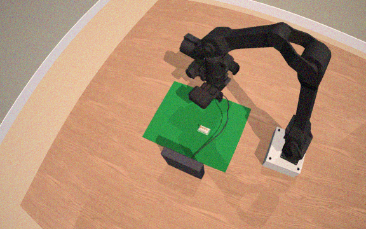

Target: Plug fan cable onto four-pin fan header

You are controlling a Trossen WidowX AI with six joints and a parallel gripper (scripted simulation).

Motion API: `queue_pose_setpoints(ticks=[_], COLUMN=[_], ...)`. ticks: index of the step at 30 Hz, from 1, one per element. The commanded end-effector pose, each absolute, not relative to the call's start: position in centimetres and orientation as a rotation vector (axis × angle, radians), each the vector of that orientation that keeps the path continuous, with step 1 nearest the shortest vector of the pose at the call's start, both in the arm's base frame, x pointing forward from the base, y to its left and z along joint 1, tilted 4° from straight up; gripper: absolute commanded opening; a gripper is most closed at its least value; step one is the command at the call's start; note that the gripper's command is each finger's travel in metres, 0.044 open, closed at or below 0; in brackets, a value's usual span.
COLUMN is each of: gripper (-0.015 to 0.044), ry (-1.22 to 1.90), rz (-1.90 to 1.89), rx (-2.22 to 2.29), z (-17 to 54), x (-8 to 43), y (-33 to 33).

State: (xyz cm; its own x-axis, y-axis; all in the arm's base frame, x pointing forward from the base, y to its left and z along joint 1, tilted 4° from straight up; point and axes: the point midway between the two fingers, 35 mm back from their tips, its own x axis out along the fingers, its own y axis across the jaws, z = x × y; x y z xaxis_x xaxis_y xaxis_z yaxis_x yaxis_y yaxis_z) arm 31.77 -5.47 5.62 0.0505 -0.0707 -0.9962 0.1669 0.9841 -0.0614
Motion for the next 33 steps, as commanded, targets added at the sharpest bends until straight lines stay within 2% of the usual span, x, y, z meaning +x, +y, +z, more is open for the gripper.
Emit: queue_pose_setpoints(ticks=[1, 8, 33], gripper=[0.0, 0.0, 0.0], ry=[1.521, 1.532, 1.531], rz=[-0.17, -0.009, -0.009], rx=[0.061, -0.095, -0.095], z=[5.8, 5.0, 5.1], x=[31.7, 30.6, 31.7], y=[-4.5, 4.7, 5.0])
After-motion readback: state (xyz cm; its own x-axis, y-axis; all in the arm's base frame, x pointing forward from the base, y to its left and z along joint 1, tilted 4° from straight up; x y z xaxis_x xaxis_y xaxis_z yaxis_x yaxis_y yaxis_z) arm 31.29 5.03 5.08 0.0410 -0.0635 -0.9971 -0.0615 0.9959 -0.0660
